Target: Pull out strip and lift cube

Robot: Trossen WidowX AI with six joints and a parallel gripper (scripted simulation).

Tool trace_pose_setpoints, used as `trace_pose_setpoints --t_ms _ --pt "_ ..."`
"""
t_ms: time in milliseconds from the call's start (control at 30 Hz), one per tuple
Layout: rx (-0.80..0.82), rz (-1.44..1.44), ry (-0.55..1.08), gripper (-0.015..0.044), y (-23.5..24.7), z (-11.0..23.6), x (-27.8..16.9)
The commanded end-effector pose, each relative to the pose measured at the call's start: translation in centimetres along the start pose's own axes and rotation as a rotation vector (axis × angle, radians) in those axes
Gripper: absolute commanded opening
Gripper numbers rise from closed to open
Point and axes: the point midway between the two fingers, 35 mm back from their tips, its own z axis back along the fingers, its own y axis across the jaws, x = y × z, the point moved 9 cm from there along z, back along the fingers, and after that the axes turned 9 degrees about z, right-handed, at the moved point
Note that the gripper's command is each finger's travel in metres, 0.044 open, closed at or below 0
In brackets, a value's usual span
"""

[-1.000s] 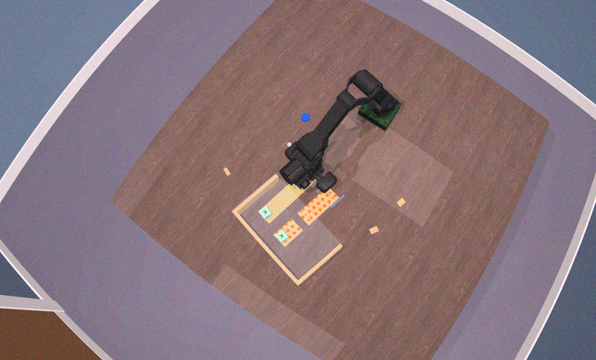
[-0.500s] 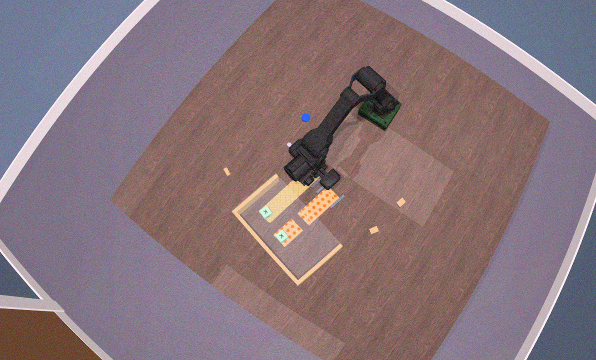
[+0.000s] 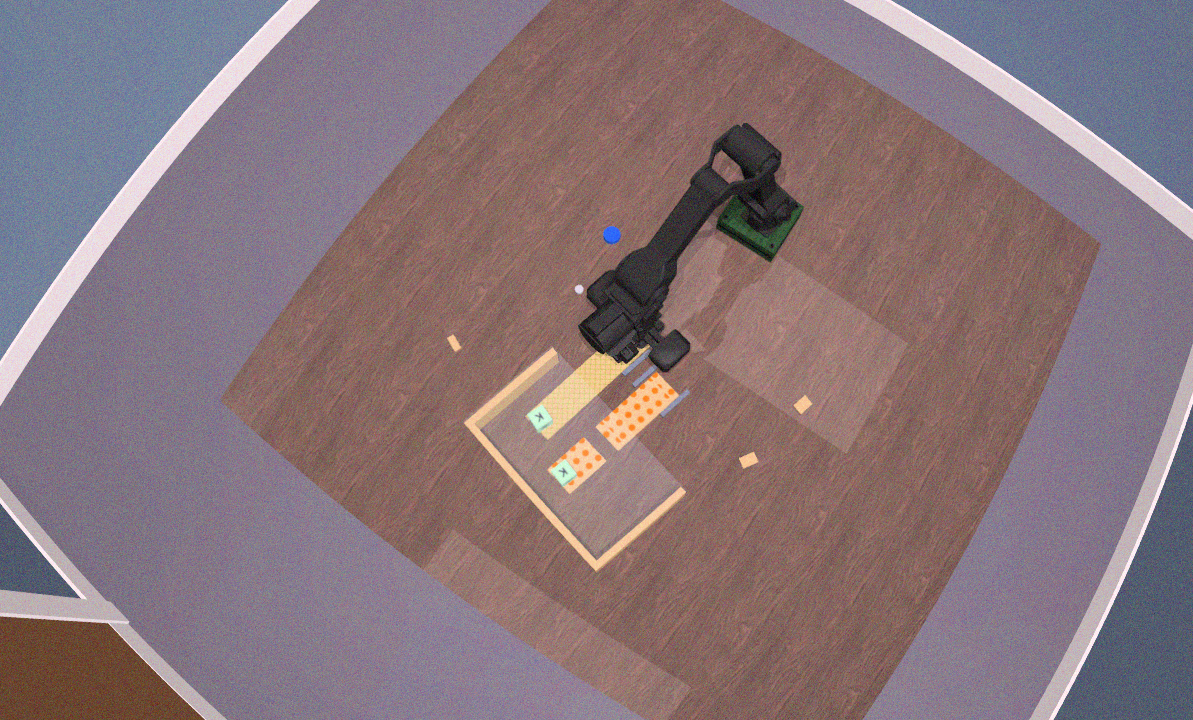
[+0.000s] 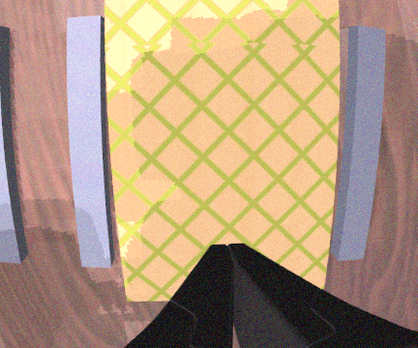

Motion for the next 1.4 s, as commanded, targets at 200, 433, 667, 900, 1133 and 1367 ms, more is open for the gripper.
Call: trace_pose_setpoints --t_ms 200,433,667,900,1133,1367 --pt "0.003 -0.003 0.024 0.0 0.4 -0.5 -1.9" --pt "0.004 -0.003 0.025 0.0 0.6 -0.5 -2.9" --pt "0.004 -0.003 0.026 0.0 0.8 -0.5 -4.0" --pt "0.004 -0.003 0.027 0.0 1.0 -0.6 -5.0" --pt "0.004 -0.003 0.028 0.0 1.2 -0.6 -6.0" --pt "0.004 -0.003 0.029 0.0 1.4 -0.6 -7.0"
